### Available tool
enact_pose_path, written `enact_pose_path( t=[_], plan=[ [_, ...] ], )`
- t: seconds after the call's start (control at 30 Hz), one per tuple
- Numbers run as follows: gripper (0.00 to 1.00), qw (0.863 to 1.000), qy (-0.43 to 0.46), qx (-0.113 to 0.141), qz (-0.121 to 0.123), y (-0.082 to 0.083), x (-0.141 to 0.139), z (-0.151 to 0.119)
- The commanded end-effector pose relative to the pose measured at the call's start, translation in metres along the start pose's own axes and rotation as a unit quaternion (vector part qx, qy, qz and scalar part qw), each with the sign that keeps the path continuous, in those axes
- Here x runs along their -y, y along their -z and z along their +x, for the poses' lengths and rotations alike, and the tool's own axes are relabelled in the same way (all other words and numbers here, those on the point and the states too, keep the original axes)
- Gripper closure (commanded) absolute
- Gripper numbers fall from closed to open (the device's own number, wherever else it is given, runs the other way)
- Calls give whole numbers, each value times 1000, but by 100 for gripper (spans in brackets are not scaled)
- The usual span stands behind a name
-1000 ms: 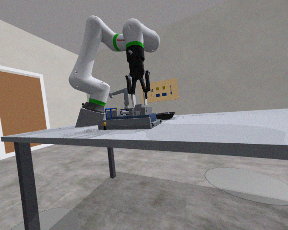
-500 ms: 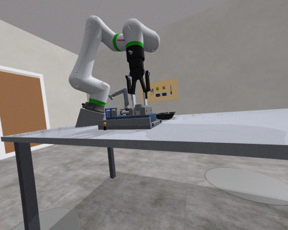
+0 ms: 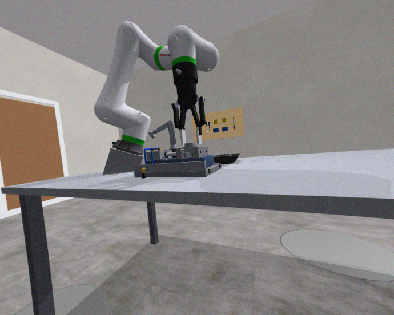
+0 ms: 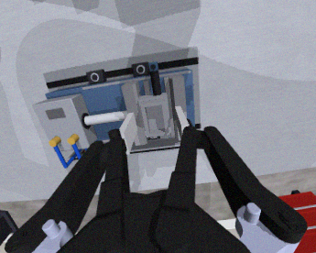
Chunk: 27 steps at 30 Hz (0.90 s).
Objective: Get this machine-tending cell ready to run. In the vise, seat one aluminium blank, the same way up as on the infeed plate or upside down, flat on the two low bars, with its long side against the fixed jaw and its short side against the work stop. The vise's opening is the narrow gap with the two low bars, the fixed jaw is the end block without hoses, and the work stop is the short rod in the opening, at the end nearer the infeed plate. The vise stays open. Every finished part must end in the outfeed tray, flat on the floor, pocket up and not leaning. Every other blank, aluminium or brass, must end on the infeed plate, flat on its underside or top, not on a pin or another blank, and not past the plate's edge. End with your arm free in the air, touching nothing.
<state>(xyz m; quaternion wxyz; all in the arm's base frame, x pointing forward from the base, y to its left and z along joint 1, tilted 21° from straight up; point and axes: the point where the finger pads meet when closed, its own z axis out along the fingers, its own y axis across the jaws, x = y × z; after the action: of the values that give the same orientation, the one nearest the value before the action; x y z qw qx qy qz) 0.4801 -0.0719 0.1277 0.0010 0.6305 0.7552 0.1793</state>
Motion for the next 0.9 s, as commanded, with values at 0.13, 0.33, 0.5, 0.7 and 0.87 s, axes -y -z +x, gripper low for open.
enact_pose_path(
  t=[0.13, 0.33, 0.5, 0.7, 0.87],
  plan=[
    [100, 1000, 0, 0, 0, 0, 0, 0],
    [100, 1000, 0, 0, 0, 0, 0, 0],
    [100, 1000, 0, 0, 0, 0, 0, 0],
    [100, 1000, 0, 0, 0, 0, 0, 0],
    [100, 1000, 0, 0, 0, 0, 0, 0]
  ],
)
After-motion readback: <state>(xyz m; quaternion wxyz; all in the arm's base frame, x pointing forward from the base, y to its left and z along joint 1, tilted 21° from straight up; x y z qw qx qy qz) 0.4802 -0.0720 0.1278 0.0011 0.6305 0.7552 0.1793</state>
